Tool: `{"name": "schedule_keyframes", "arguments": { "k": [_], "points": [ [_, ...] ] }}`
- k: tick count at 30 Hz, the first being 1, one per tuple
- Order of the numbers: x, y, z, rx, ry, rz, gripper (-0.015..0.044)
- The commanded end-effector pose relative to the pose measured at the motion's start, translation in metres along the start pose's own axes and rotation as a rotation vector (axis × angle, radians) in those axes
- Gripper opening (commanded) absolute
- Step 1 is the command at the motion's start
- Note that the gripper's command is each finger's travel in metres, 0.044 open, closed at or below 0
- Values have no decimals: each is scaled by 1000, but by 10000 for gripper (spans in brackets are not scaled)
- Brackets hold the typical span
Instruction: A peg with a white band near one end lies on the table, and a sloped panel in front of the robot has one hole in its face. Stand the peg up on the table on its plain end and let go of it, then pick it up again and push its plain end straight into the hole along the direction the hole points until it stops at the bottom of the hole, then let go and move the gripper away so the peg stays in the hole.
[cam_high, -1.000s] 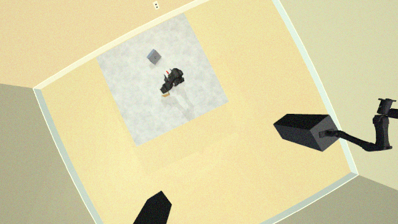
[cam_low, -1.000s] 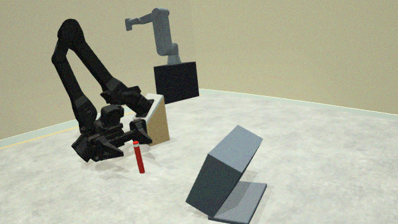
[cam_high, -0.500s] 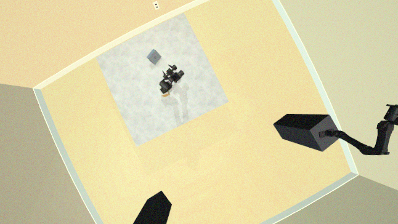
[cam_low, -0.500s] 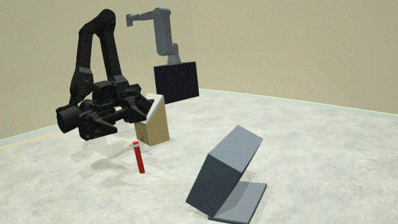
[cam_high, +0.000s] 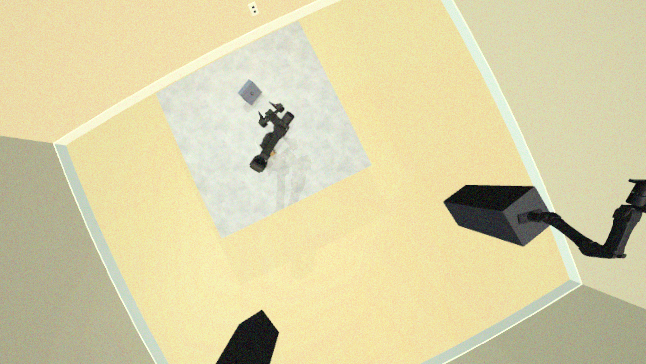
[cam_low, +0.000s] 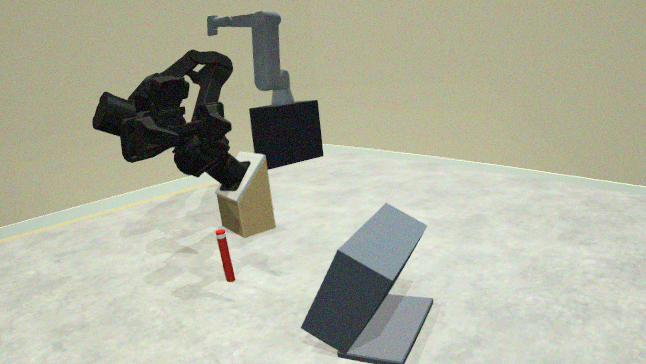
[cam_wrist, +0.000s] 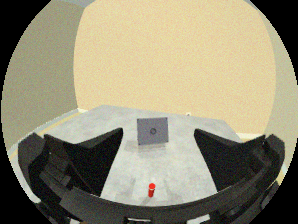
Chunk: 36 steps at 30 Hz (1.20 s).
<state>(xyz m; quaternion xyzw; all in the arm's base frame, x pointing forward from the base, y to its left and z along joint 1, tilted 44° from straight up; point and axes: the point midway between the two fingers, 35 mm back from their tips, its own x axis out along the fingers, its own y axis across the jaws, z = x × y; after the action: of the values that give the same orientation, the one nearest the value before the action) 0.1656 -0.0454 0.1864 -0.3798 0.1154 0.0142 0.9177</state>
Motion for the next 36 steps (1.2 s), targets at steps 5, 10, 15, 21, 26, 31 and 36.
{"name": "schedule_keyframes", "arguments": {
  "k": [5, 10, 15, 21, 26, 31, 36],
  "points": [
    [0, 3, -1, 114, 55, 24, 440],
    [3, 5, -11, 243, 150, 78, 440],
    [6, 9, -22, 358, 262, 134, 440],
    [9, 15, -35, 468, 416, 198, 440],
    [10, 20, -46, 535, 565, 244, 440],
    [10, 25, -56, 570, 724, 278, 440],
    [9, 28, -65, 570, 885, 296, 440]
  ]
}}
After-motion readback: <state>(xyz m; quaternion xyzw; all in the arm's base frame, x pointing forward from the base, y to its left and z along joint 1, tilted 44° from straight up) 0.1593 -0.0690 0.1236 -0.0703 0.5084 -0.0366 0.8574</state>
